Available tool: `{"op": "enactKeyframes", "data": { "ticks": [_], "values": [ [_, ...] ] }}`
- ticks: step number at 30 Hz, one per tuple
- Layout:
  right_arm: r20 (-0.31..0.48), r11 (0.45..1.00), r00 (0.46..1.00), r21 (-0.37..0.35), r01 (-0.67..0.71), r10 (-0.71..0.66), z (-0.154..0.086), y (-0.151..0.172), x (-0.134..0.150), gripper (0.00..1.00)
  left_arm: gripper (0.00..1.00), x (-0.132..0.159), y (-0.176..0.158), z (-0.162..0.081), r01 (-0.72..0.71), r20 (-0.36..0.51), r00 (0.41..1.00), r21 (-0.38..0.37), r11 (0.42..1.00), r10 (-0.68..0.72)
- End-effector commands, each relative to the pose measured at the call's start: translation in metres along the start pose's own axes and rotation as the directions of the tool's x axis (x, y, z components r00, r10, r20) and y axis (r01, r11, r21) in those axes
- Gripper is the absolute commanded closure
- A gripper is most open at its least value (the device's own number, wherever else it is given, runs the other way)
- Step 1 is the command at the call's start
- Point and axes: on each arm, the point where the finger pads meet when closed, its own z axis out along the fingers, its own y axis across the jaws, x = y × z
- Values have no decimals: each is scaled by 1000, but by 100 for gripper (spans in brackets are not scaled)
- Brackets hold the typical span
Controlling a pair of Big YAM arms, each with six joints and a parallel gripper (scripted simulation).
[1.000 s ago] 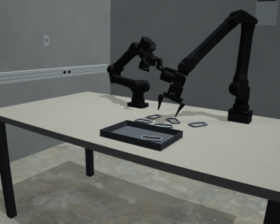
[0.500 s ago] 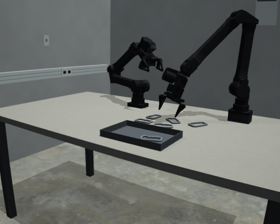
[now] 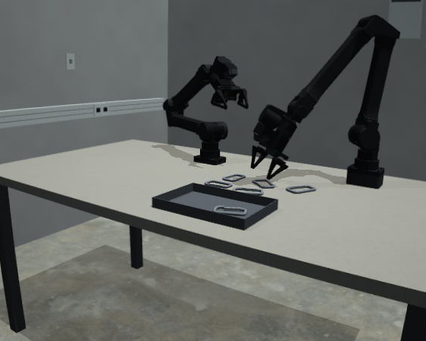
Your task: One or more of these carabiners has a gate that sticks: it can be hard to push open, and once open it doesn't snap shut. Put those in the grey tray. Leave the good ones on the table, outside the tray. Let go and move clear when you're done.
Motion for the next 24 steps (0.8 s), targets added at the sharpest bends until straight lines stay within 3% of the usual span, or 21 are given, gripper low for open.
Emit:
{"op": "enactKeyframes", "data": {
  "ticks": [1,12,14,24],
  "values": [
    [22,1000,1000,-2,2,-2,-9,1,-11,0,0,-1,-4,-6,-238,62,970,35,971,235],
    [22,1000,1000,-2,2,-2,-9,1,-11,0,0,19,-1,-9,-479,126,873,38,877,471],
    [22,1000,1000,-2,2,-2,-9,1,-11,0,0,8,-5,-10,-463,149,879,39,885,453],
    [22,1000,1000,-2,2,-2,-9,1,-11,0,0,13,-3,-8,-442,128,892,42,896,434]
  ]
}}
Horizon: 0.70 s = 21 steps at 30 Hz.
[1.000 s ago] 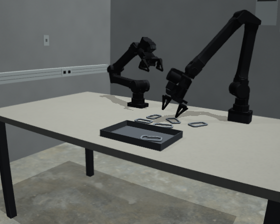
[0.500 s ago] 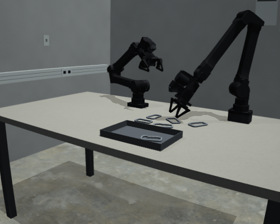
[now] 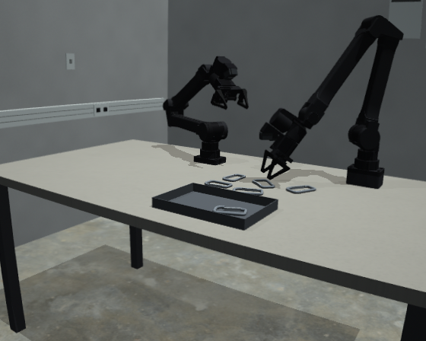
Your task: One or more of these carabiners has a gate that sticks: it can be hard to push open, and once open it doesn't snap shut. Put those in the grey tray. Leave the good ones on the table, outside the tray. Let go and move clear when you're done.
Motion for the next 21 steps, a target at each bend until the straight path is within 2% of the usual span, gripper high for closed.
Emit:
{"op": "enactKeyframes", "data": {
  "ticks": [1,2,5,7,12,14,21],
  "values": [
    [22,1000,1000,-2,2,-2,-9,1,-11,0,0,-13,-1,-3,-17,35,999,5,1000,17],
    [22,1000,1000,-2,2,-2,-9,1,-11,0,0,-25,4,-2,-20,50,999,-4,1000,20],
    [22,1000,1000,-2,2,-2,-9,1,-11,0,0,-22,17,4,-16,14,1000,-16,1000,16],
    [22,1000,1000,-2,2,-2,-9,1,-11,0,0,-31,34,6,3,12,1000,-34,999,-3],
    [22,1000,1000,-2,2,-2,-9,1,-11,0,0,-74,112,15,144,20,990,-108,984,-143],
    [22,1000,1000,-2,2,-2,-9,1,-11,0,0,-74,112,15,144,20,990,-108,984,-143],
    [22,1000,1000,-2,2,-2,-9,1,-11,0,0,-132,222,24,322,54,947,-214,922,-318]
  ]
}}
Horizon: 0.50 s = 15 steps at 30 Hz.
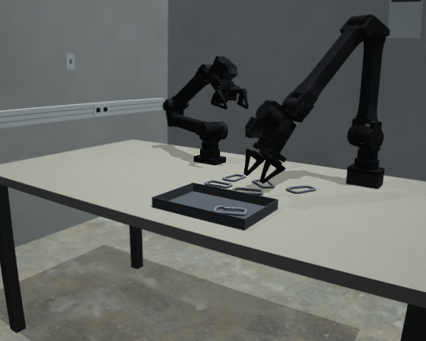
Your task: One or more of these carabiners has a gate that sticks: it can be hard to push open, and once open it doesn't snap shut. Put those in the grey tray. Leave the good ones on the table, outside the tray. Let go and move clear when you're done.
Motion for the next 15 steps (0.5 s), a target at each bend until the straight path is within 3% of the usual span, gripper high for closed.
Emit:
{"op": "enactKeyframes", "data": {
  "ticks": [1,6,15],
  "values": [
    [22,1000,1000,-2,2,-2,-9,1,-11,0,0,-61,37,17,80,32,996,-45,996,-79],
    [22,1000,1000,-2,2,-2,-9,1,-11,0,0,-92,68,27,133,38,991,-84,988,-130],
    [22,1000,1000,-2,2,-2,-9,1,-11,0,0,-110,76,32,130,54,991,-96,987,-126]
  ]
}}
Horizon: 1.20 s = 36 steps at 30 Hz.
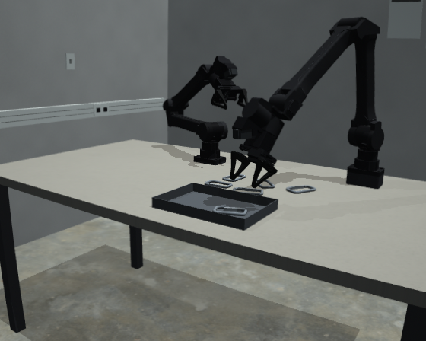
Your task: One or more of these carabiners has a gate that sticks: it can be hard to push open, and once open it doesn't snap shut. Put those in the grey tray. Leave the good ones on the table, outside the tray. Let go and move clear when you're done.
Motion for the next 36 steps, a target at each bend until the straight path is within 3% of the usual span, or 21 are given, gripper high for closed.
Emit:
{"op": "enactKeyframes", "data": {
  "ticks": [1,6,8,12,15,18,23,27,29,36],
  "values": [
    [22,1000,1000,-2,2,-2,-9,1,-11,0,0,-39,1,-2,5,59,998,-4,1000,-5],
    [22,1000,1000,-2,2,-2,-9,1,-11,0,0,-39,1,-2,5,59,998,-4,1000,-5],
    [33,1000,999,2,-29,29,-14,0,-23,21,0,-39,0,-13,-7,82,997,-3,1000,7],
    [35,997,997,17,-74,74,-10,-3,-28,21,0,-38,-11,-24,-41,100,994,13,999,39],
    [-2,979,982,88,-185,186,6,-16,-32,21,0,-9,-20,-43,-82,102,992,36,996,78],
    [-61,936,949,193,-294,311,31,-33,-31,21,0,14,-36,-79,-135,143,982,78,988,123],
    [-134,839,867,359,-409,480,75,-58,-21,21,0,60,-64,-138,-213,186,965,153,965,184],
    [-178,738,768,473,-482,616,113,-72,-3,21,0,95,-88,-189,-284,249,941,212,935,229],
    [-178,738,768,473,-482,616,113,-72,-3,21,0,95,-88,-189,-284,249,941,212,935,229],
    [-253,559,537,628,-542,805,168,-81,50,21,0,149,-126,-271,-372,347,900,300,878,263]
  ]
}}
